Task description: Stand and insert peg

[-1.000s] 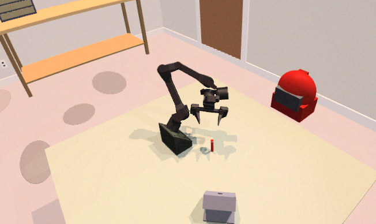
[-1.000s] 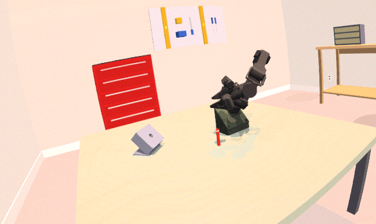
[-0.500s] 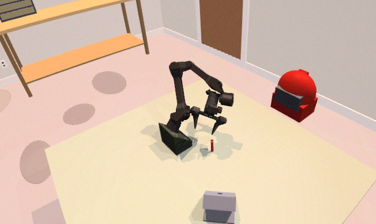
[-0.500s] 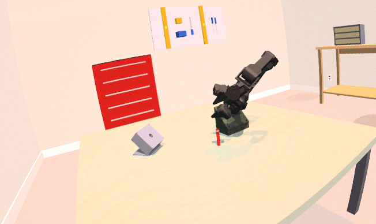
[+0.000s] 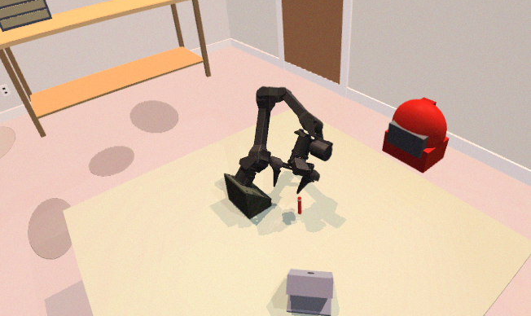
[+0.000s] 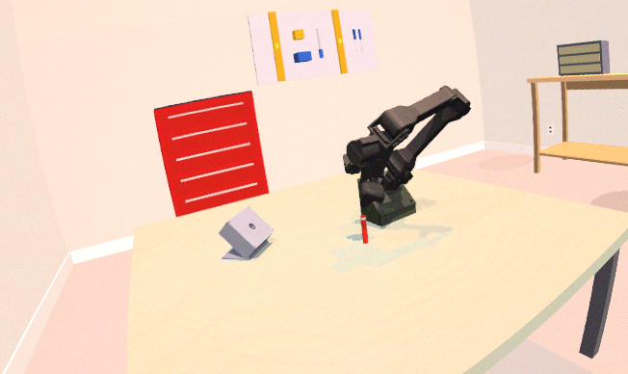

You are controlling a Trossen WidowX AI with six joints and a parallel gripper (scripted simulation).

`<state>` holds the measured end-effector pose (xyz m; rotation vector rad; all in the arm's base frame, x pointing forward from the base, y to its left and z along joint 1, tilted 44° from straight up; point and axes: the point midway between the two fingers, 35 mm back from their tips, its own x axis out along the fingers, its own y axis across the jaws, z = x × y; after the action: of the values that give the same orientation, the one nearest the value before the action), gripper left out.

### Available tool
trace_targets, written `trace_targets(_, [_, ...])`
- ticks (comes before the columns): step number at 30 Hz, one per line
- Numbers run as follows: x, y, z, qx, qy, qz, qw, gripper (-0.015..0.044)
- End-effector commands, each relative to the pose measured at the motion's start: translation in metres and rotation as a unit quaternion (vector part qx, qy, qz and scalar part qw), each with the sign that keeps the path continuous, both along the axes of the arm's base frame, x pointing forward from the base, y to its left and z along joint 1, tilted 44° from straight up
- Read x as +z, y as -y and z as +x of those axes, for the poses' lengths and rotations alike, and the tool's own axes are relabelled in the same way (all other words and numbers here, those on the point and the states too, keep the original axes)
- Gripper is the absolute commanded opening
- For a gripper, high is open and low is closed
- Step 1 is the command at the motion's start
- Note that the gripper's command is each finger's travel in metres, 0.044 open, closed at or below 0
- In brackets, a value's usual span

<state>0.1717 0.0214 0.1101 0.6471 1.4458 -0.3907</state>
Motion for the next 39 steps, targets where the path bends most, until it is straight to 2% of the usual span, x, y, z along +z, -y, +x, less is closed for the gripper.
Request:
trace_targets(1, [0.0, -0.004, 0.003, 0.012, -0.022, 0.056, 0.998, 0.044])
trace_targets(10, [0.004, -0.01, 0.015, 0.024, -0.037, 0.182, 0.982, 0.044])
trace_targets(18, [0.014, -0.009, 0.031, 0.02, -0.012, 0.295, 0.955, 0.044])
trace_targets(39, [0.001, -0.023, 0.034, 0.017, -0.009, 0.304, 0.952, 0.044])
